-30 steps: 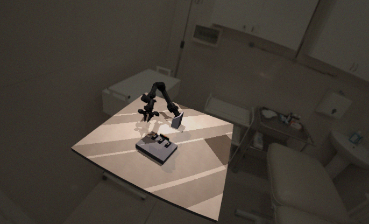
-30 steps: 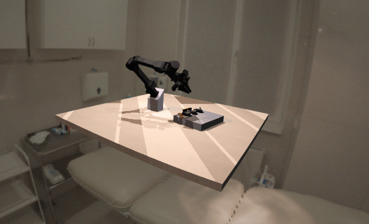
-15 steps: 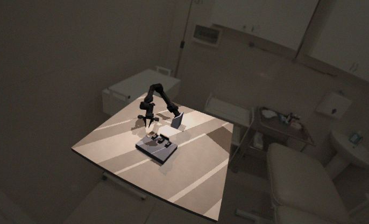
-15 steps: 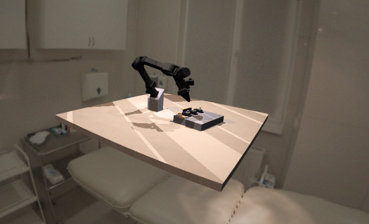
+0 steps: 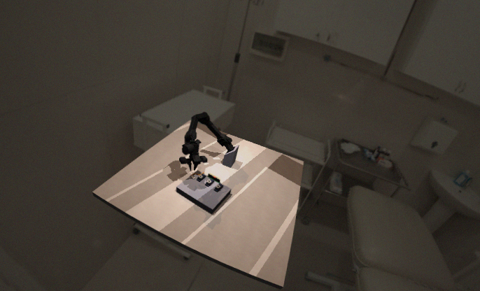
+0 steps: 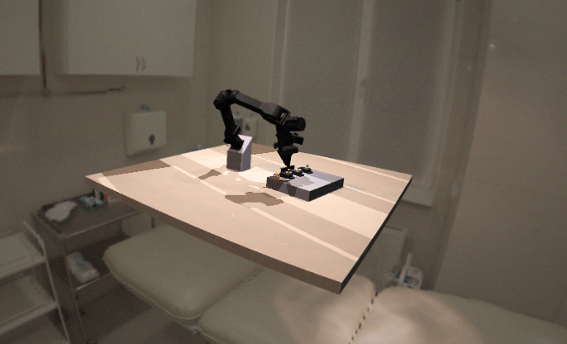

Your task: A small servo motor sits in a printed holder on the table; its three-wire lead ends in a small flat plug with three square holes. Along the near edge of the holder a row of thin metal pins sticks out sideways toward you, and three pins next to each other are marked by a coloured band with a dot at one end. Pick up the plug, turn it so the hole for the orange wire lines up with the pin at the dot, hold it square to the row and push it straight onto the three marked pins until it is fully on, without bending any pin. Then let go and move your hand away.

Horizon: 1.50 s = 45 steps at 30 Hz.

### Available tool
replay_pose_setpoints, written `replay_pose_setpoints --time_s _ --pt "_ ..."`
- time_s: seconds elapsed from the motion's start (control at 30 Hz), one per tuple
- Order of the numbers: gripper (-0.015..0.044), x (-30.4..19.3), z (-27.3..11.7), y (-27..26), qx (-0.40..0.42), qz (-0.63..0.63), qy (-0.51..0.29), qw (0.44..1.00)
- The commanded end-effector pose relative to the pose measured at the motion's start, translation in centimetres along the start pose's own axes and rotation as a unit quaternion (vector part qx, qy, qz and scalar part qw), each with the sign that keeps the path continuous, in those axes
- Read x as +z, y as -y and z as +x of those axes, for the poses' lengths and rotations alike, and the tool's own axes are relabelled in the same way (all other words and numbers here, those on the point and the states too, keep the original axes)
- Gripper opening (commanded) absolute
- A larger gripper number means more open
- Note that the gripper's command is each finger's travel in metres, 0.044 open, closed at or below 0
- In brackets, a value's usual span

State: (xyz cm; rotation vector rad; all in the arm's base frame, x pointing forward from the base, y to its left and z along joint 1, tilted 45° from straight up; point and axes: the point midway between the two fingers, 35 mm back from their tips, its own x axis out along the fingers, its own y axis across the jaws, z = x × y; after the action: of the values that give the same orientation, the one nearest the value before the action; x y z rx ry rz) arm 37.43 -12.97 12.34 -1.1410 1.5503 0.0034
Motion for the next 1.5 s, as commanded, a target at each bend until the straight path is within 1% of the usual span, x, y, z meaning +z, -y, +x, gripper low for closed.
replay_pose_setpoints --time_s 0.0,0.23,0.37,0.57,1.1,1.2,1.37,1.47 --pt "0.0115 -0.3 1.0 -0.2 0.014 -0.045 -0.033 0.998" --pt "0.0115 -0.8 2.5 -0.6 0.042 -0.133 -0.089 0.986" --pt "0.0115 -0.8 2.7 -0.6 0.043 -0.136 -0.091 0.986" --pt "0.0115 -1.3 5.0 -0.8 0.043 -0.136 -0.091 0.986" --pt "0.0115 -1.6 6.5 -0.9 0.043 -0.136 -0.091 0.986" --pt "0.0036 -1.6 6.5 -0.9 0.043 -0.136 -0.091 0.986" --pt "0.0003 -1.6 6.5 -0.9 0.043 -0.136 -0.091 0.986" --pt "0.0 -1.4 5.8 -0.8 0.043 -0.136 -0.091 0.986"
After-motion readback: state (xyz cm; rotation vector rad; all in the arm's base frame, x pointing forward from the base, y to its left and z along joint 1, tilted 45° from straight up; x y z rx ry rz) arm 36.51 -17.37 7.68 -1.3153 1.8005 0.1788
